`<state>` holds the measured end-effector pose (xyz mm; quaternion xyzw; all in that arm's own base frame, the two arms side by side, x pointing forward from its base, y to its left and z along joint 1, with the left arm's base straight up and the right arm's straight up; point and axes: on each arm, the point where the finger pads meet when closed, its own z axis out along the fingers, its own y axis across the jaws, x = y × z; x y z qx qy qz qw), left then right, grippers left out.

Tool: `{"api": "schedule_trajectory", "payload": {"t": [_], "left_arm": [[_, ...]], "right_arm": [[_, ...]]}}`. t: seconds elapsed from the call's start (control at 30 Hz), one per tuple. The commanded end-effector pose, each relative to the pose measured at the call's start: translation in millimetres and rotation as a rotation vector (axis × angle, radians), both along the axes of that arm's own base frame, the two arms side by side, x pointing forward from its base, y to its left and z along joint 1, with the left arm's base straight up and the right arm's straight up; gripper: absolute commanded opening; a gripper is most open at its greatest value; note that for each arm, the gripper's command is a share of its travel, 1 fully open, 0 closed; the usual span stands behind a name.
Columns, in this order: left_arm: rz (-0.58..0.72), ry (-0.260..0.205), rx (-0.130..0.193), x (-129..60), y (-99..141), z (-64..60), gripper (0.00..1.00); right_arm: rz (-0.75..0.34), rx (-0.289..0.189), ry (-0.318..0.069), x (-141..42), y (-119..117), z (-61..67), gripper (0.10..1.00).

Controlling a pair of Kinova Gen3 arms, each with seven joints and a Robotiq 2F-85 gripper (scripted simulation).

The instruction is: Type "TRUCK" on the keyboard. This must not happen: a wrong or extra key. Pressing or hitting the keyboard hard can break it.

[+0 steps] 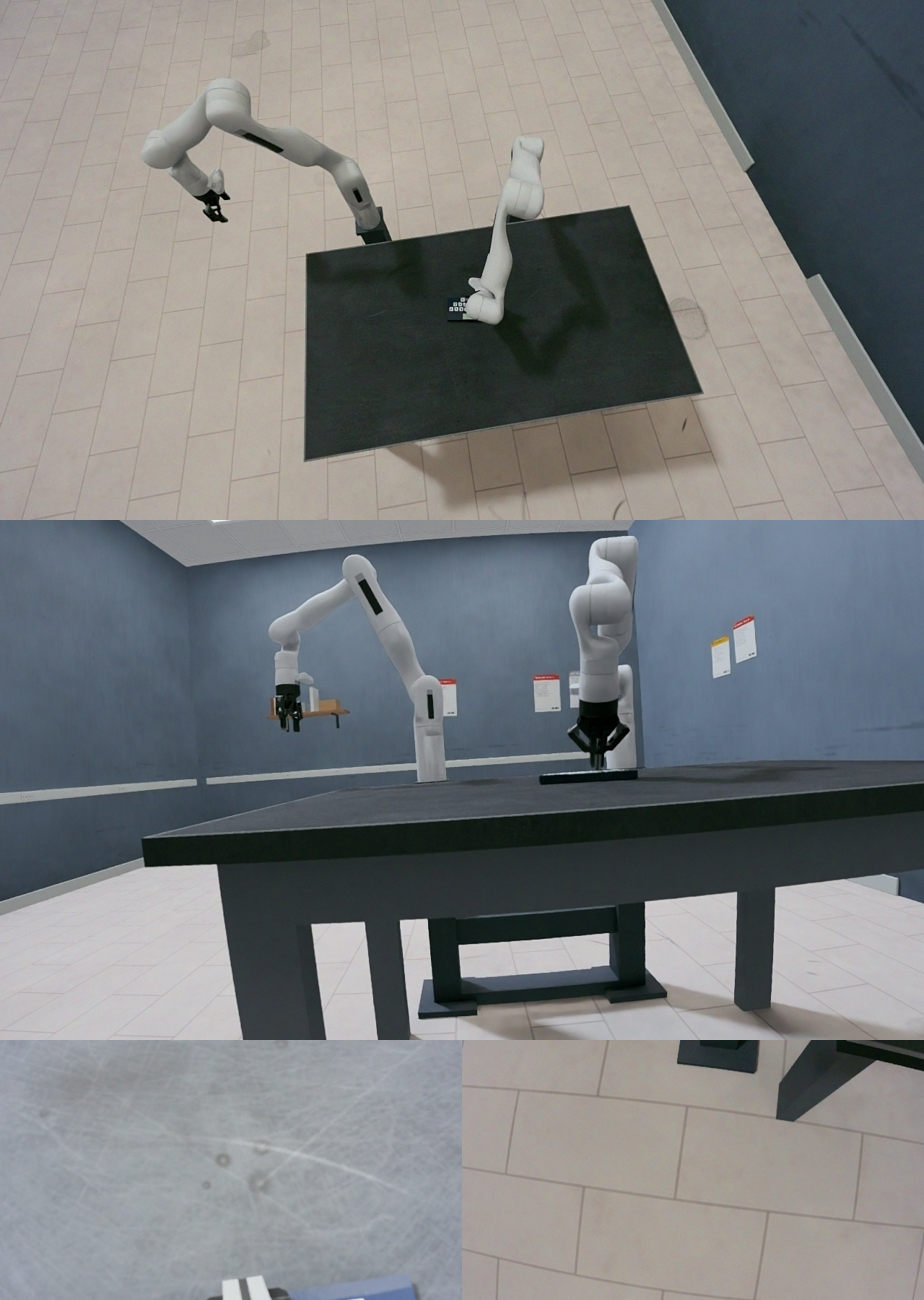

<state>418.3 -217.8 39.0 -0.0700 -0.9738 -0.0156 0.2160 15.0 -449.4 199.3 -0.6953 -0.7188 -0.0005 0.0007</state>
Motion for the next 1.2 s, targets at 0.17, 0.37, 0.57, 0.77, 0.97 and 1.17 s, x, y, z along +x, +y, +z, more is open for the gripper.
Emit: {"api": "schedule_trajectory", "payload": {"t": [0.17, 0.37, 0.57, 0.77, 0.97, 1.17], "left_arm": [[0.000, -0.002, -0.001, 0.6, -0.3, 0.3, 0.099], [0.000, -0.002, -0.001, 0.6, -0.3, -0.6, 0.099], [0.000, -0.002, -0.001, 0.6, -0.3, -1.1, 0.099], [0.000, -0.002, -0.001, 0.6, -0.3, -1.7, 0.099], [0.000, -0.002, -0.001, 0.6, -0.3, -2.6, 0.099], [0.000, -0.002, -0.001, 0.6, -0.3, -1.4, 0.099]], "right_arm": [[0.000, -0.002, 0.000, 0.0, -0.4, 0.7, 1.000], [0.000, -0.002, 0.000, 0.0, -0.4, 0.7, 1.000], [0.000, -0.002, 0.000, 0.0, -0.4, 0.7, 1.000], [0.000, -0.002, 0.000, 0.0, -0.4, 0.7, 1.000], [0.000, -0.002, 0.000, 0.0, -0.4, 0.7, 1.000], [0.000, -0.002, 0.000, 0.0, -0.4, 0.7, 1.000]]}}
